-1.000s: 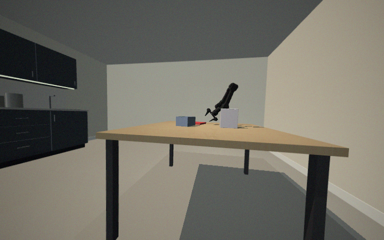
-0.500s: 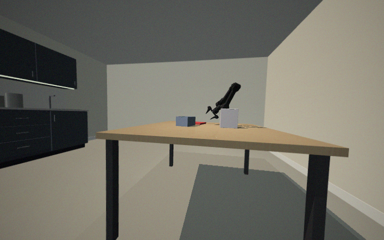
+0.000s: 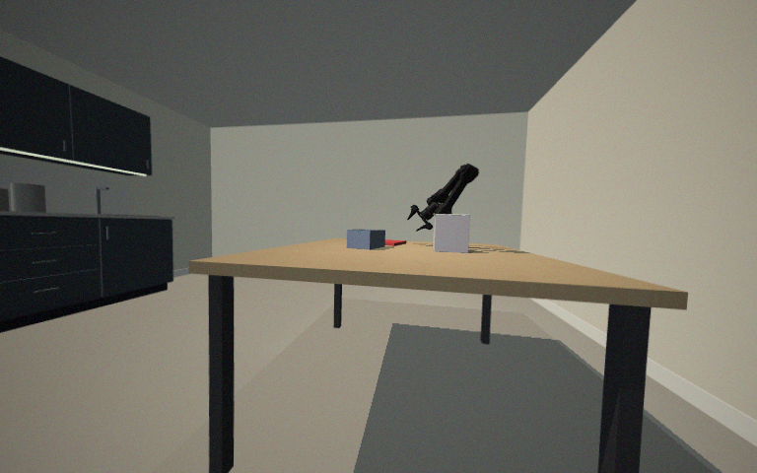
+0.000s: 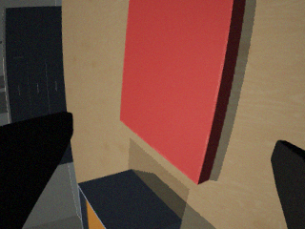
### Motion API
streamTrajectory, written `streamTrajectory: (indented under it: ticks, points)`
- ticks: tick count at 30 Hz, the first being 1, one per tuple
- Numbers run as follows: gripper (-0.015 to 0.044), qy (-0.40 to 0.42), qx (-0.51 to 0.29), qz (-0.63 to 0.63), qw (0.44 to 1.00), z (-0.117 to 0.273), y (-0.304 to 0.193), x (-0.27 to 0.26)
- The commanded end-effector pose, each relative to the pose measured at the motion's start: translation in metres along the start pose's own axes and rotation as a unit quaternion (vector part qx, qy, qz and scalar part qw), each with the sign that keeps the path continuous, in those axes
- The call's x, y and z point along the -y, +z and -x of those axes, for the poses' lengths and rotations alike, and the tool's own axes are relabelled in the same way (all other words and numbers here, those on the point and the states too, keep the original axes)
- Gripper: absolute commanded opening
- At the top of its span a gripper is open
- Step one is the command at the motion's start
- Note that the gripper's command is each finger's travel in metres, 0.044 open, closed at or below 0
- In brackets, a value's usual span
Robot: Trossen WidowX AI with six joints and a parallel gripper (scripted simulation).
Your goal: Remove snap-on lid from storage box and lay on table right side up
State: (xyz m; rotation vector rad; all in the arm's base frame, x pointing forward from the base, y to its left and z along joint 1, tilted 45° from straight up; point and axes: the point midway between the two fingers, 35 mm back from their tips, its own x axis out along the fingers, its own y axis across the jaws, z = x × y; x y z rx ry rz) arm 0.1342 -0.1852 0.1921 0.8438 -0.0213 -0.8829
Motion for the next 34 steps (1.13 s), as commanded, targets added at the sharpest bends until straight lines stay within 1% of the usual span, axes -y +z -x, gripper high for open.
streamTrajectory:
  ticks: [1, 34]
  points:
    - [0.044, 0.002, 0.005, 0.0, 1.0, 0.0094, 0.0026, -0.0068]
    - [0.044, 0.002, 0.005, 0.0, 1.0, 0.0063, 0.0002, -0.0039]
